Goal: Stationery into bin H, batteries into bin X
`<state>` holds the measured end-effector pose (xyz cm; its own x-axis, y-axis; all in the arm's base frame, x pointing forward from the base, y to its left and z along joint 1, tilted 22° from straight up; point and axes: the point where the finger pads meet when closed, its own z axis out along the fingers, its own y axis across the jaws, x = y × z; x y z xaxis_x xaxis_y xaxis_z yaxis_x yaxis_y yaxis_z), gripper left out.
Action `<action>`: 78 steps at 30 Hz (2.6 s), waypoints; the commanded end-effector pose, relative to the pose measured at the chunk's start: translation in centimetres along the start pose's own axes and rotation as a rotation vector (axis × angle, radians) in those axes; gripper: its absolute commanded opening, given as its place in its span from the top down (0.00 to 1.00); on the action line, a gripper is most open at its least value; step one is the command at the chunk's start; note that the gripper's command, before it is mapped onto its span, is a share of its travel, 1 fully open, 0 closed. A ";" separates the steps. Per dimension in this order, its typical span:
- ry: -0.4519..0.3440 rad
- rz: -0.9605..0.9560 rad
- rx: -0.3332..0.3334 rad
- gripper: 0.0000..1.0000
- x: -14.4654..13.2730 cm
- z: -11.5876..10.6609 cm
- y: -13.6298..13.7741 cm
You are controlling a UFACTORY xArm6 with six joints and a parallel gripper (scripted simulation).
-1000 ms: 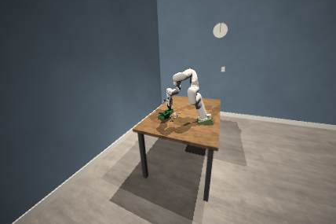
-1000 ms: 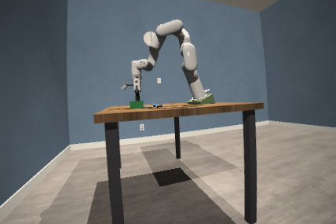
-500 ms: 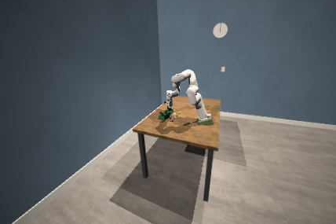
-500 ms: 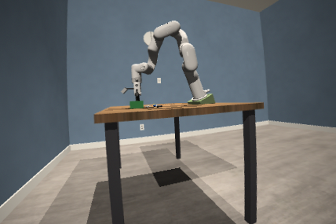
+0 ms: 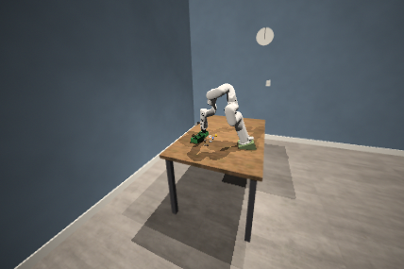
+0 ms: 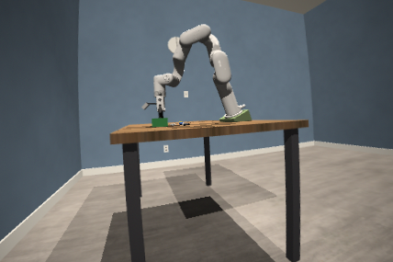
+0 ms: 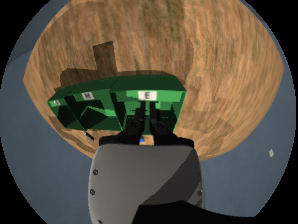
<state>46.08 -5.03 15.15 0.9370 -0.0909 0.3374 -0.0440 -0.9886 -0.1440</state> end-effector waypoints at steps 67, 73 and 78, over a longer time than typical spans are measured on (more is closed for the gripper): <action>0.004 0.000 0.000 0.93 0.1 -6.1 -0.5; 0.004 0.000 0.000 0.93 0.1 -6.1 -3.5; 0.004 0.000 0.000 0.93 0.1 -6.1 -6.0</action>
<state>44.16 -1.95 21.22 0.9369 -0.0896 0.3380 -0.0413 -0.9882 -0.1475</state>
